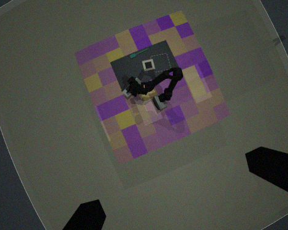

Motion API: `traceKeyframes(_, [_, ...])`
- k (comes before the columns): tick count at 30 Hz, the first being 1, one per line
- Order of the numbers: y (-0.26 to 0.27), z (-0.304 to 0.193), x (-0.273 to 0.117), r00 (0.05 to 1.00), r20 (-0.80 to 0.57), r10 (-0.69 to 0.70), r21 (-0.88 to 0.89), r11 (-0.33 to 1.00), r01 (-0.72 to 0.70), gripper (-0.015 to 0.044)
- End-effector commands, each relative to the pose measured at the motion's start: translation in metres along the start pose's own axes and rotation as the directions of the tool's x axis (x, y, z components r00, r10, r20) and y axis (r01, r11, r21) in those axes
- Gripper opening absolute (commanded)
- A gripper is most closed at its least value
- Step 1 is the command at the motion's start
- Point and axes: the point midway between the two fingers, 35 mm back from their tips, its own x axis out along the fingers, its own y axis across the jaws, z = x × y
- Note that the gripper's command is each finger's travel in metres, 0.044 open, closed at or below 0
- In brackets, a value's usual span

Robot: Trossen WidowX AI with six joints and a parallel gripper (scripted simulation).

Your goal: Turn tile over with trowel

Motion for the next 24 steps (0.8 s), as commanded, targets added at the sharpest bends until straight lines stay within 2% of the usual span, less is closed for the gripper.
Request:
traceKeyframes(1, [-0.016,-0.007,0.007,1.0,-0.019,-0.017,0.049,0.999,0.018,0.0])
traceKeyframes(24, [-0.074,-0.091,0.074,0.975,-0.222,-0.013,0.296,0.952,0.08,0.0])
